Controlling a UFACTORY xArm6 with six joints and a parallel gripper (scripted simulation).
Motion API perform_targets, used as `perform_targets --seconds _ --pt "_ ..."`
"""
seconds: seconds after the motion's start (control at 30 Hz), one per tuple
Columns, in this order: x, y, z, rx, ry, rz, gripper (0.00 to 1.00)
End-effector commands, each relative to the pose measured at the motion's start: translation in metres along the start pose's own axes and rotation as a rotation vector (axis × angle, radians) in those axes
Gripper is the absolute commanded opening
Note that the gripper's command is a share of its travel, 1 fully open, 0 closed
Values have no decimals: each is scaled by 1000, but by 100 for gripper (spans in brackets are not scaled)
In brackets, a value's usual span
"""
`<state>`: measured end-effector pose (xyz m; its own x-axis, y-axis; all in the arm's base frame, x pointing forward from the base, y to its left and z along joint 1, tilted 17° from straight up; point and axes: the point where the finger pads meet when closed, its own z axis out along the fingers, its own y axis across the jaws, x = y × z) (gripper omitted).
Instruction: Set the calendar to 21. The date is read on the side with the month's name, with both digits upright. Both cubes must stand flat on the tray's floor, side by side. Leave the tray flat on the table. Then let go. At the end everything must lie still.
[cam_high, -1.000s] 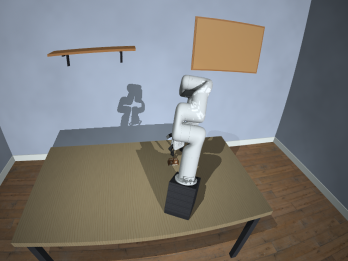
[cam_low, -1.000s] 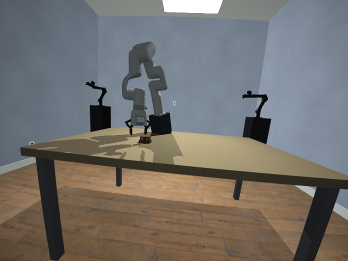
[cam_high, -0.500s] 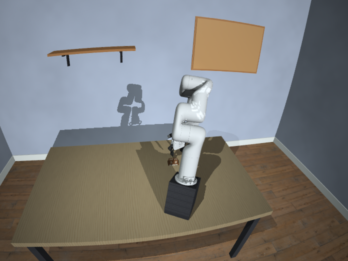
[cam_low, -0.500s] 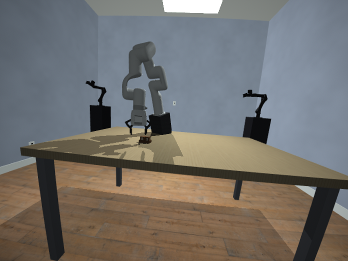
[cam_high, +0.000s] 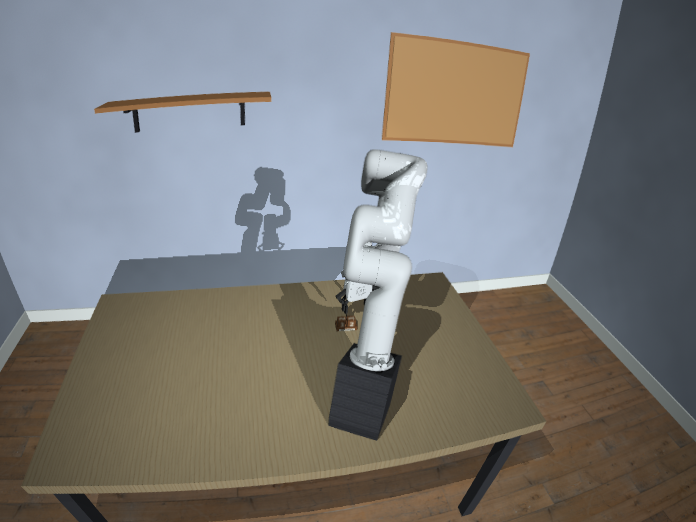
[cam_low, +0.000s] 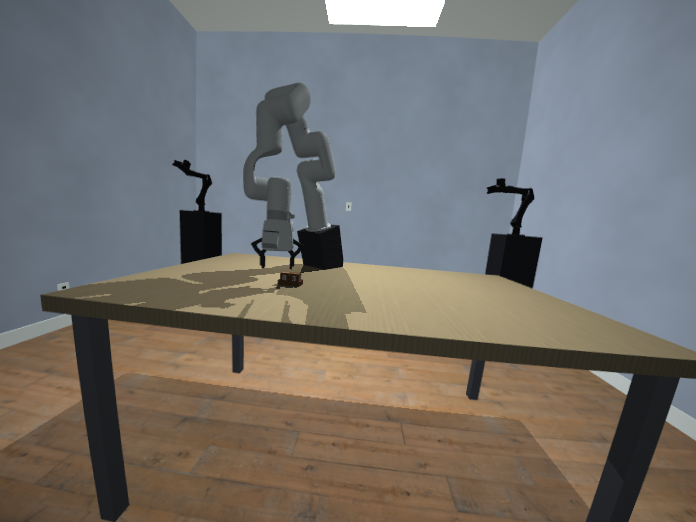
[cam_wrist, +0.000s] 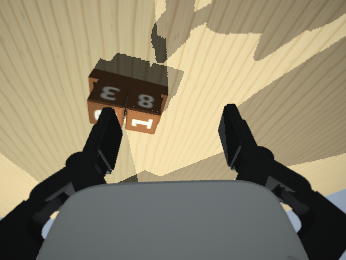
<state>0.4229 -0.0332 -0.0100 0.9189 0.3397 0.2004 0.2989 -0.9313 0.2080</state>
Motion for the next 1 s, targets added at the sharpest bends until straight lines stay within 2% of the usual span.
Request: perform_targets --seconds 0.0,0.23,0.4,0.63,0.9,0.97 --pt "0 0 -1 -4 6 36 100" --pt "-3 0 -1 -4 6 238 100" --pt "-15 1 -1 -4 6 250 100" --pt "-16 1 -1 -4 6 263 100" --pt "-20 1 -1 -3 7 506 100" --pt "-27 1 -1 -3 7 512 100"
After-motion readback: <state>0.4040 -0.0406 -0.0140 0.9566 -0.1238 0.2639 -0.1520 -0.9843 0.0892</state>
